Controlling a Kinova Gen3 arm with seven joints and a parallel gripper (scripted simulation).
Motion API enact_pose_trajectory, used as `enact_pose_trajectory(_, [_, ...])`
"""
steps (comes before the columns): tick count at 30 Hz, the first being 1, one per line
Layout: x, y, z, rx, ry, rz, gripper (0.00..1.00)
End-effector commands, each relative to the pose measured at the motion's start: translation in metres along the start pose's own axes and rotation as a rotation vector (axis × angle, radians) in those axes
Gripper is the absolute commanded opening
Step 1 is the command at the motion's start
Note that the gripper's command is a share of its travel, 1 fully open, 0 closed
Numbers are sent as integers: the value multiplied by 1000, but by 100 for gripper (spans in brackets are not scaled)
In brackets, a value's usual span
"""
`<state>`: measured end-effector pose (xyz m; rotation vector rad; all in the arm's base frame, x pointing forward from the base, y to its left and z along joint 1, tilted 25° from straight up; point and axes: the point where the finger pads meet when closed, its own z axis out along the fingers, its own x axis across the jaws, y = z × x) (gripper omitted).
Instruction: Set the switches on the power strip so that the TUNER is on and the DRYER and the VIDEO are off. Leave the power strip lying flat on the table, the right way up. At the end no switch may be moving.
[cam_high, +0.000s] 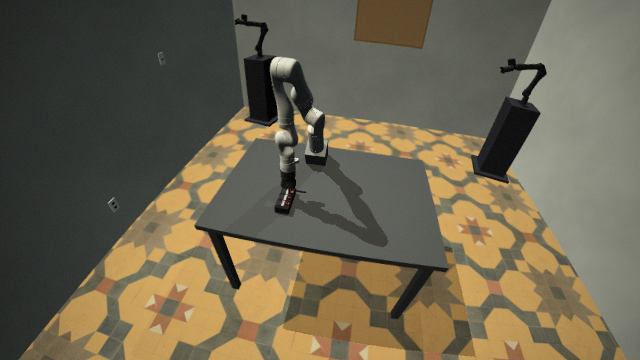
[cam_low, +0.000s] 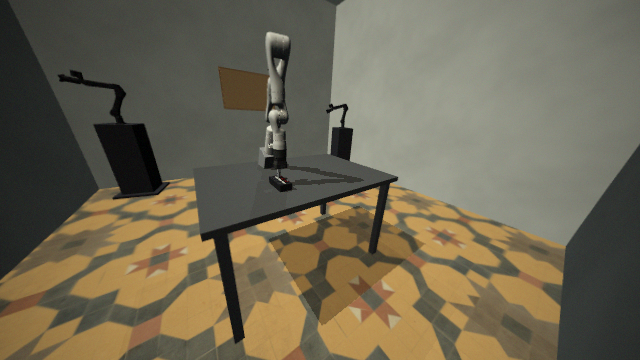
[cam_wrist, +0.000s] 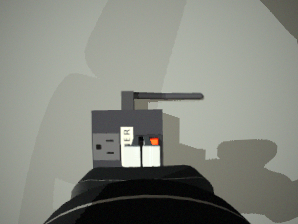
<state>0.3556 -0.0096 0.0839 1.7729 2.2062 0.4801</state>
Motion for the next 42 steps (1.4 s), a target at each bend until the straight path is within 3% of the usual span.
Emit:
enact_pose_trajectory(1, [1, 0, 0, 1, 3, -1, 0])
enact_pose_trajectory(42, [1, 0, -38, 1, 3, -1, 0])
